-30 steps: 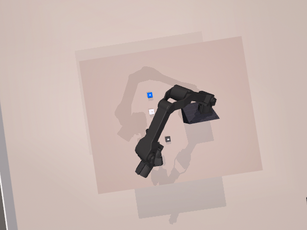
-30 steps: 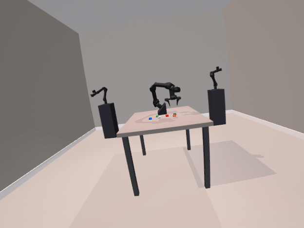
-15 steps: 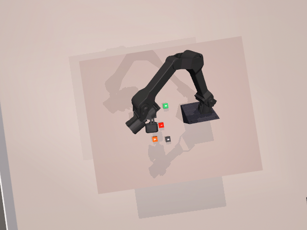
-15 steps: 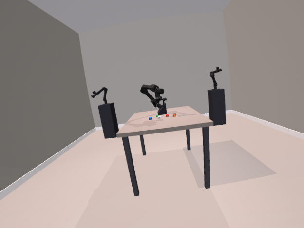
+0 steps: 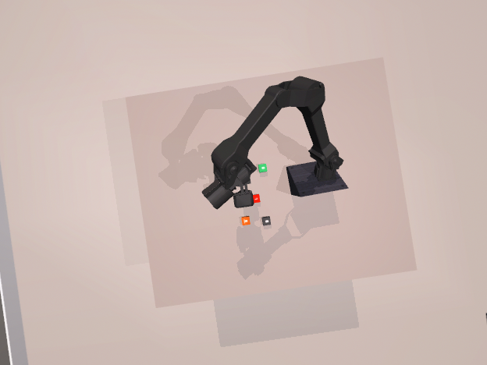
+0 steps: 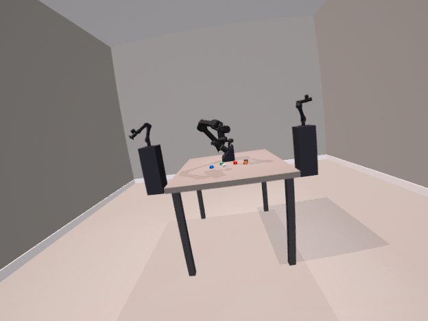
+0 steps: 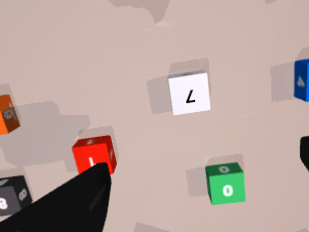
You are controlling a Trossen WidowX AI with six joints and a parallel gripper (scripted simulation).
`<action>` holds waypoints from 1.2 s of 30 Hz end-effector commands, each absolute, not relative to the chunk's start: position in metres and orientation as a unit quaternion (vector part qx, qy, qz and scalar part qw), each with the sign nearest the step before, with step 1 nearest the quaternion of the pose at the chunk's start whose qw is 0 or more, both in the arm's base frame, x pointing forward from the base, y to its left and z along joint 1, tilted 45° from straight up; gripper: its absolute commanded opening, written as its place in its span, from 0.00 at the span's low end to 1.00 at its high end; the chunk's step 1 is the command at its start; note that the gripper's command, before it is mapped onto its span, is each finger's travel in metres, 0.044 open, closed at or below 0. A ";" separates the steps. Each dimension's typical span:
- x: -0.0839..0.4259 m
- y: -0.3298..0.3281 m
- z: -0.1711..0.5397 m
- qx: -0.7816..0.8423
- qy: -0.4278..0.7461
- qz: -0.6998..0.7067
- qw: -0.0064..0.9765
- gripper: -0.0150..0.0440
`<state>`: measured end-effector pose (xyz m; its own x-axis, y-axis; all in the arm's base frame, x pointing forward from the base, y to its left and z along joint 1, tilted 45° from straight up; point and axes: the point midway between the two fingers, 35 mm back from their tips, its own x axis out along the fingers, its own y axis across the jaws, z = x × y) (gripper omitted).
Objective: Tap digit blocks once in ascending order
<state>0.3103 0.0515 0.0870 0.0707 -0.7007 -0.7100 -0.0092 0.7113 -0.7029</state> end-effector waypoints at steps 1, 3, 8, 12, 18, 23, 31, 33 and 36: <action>0.310 0.051 0.087 -0.285 0.632 -0.255 0.675 0.93; 0.310 0.051 0.087 -0.285 0.632 -0.255 0.675 0.93; 0.315 0.030 0.109 -0.283 0.632 -0.253 0.675 0.93; 0.316 -0.021 0.159 -0.284 0.632 -0.254 0.675 0.93; 0.312 -0.041 0.179 -0.286 0.631 -0.257 0.674 0.93; 0.312 -0.041 0.179 -0.286 0.631 -0.257 0.674 0.93; 0.312 -0.041 0.179 -0.286 0.631 -0.257 0.674 0.93; 0.312 -0.041 0.179 -0.286 0.631 -0.257 0.674 0.93; 0.312 -0.041 0.179 -0.286 0.631 -0.257 0.674 0.93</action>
